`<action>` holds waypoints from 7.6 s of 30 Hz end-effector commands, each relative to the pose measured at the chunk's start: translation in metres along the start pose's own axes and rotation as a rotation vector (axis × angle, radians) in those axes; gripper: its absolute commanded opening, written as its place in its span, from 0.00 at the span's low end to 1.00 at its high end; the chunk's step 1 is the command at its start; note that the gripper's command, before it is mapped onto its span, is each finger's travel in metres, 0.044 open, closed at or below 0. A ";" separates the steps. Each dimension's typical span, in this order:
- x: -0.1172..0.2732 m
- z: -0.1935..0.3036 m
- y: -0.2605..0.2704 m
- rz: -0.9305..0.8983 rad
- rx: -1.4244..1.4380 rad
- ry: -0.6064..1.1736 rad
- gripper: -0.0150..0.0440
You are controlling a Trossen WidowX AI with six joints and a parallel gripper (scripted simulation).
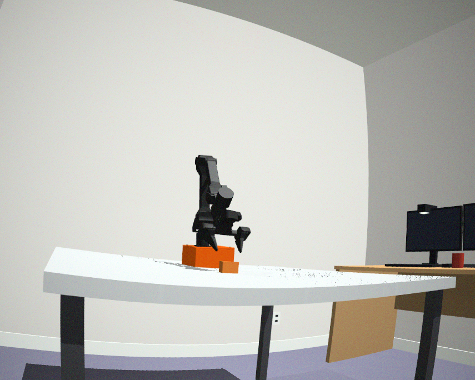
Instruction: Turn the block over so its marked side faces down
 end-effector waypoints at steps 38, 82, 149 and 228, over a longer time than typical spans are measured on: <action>-0.037 -0.049 0.008 0.136 -0.003 0.602 1.00; -0.064 -0.031 0.004 0.137 -0.003 0.602 0.60; -0.066 0.000 -0.004 -0.011 -0.004 -0.084 0.25; -0.067 0.038 -0.011 -0.089 0.015 -0.490 1.00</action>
Point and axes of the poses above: the point midway between the two fingers, 35 mm back from their tips, its own x axis back along the fingers, its own y axis across the jaws, z = x × y, the point moved 5 cm from there along x, back along the fingers, and after that the axes turned 12 degrees about -x, right-handed, at the moved point
